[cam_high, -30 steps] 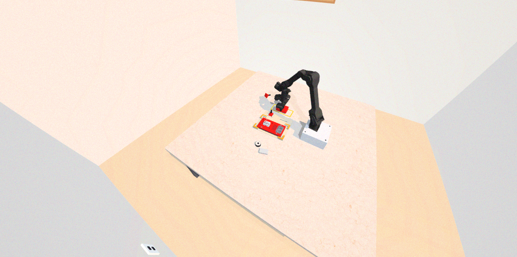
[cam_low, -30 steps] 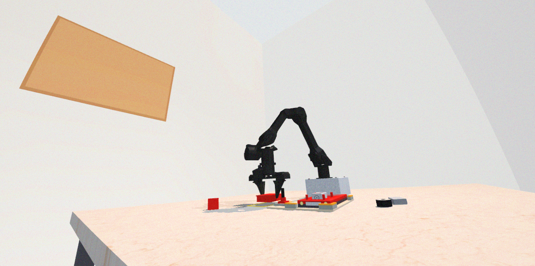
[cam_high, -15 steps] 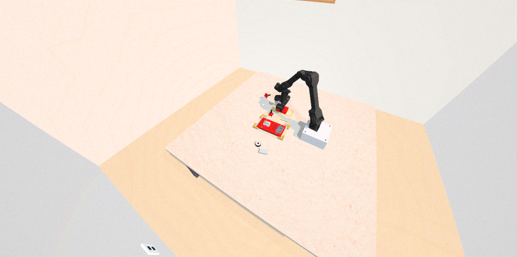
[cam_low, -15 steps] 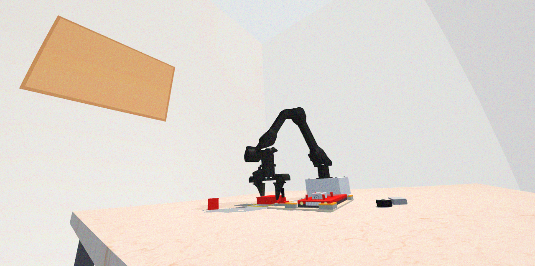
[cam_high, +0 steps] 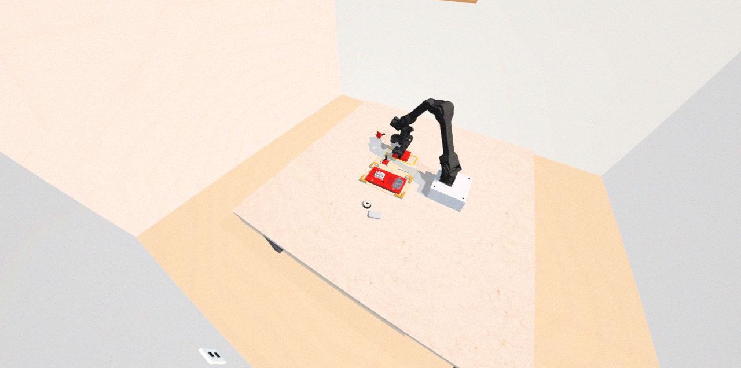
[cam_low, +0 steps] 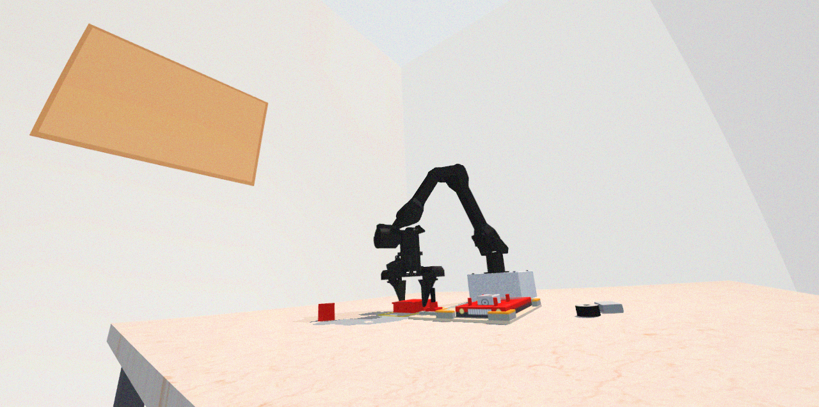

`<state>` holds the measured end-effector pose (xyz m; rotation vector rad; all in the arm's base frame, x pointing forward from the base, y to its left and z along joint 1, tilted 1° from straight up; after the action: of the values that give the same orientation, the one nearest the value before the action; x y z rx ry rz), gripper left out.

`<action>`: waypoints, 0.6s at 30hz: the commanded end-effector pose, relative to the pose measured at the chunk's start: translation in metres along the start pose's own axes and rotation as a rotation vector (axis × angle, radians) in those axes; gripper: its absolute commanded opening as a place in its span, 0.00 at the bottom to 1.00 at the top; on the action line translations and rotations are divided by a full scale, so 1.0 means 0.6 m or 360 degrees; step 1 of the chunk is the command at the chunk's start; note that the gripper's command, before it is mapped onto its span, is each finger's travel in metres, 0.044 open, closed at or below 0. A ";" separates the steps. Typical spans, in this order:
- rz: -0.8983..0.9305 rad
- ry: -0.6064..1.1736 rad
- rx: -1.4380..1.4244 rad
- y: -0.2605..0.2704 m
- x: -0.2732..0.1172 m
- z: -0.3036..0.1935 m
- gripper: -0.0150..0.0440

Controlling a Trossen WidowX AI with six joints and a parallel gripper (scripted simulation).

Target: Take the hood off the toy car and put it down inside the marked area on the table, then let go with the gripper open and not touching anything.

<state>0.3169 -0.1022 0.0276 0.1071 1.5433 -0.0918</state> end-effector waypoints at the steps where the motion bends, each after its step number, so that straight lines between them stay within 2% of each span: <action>1: 0.0000 -0.0001 0.0000 0.000 -0.001 0.000 0.92; 3: -0.0001 -0.0001 0.0000 0.000 -0.005 0.001 1.00; 11: -0.0010 -0.0005 0.0000 0.002 -0.117 0.000 1.00; 18: -0.0010 -0.0005 0.0000 0.002 -0.121 0.000 1.00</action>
<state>0.3154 -0.1016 0.0983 0.1032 1.5363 -0.0941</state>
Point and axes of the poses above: the point midway between the two fingers, 35 mm back from their tips, its own x axis out along the fingers, its own y axis across the jaws, z = x × y, the point moved 6 cm from there along -x, back along the fingers, and after that the axes turned 15 degrees about x, right-handed, at the moved point
